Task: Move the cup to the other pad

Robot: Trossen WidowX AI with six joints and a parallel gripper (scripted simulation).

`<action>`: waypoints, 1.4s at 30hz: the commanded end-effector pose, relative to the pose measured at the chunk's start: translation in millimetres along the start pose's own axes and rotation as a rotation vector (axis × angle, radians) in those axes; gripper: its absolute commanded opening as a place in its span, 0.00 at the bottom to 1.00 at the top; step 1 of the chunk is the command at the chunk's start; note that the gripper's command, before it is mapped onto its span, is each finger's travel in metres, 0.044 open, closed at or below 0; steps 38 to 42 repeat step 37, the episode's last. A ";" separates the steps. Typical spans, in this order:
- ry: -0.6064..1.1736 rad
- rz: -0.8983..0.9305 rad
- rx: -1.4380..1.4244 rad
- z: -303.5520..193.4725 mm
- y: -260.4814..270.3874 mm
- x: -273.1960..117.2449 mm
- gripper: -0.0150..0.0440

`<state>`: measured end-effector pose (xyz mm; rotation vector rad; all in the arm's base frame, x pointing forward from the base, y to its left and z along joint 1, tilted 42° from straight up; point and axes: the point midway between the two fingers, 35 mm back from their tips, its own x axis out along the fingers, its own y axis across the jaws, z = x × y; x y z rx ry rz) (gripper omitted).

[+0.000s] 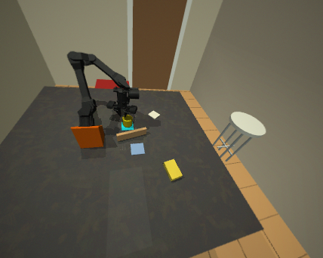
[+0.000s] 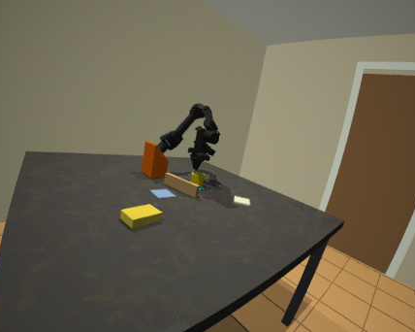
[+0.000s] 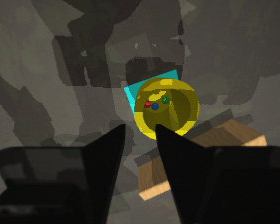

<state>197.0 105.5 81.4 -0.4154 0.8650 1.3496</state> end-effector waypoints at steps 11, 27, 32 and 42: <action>0.000 0.000 0.000 -0.6 0.2 -2.2 0.90; 0.001 -0.004 -0.006 -3.5 -1.3 -50.3 1.00; -0.003 -0.004 -0.008 -4.7 0.3 -64.6 1.00; -0.007 0.000 0.003 -5.5 1.5 -61.7 1.00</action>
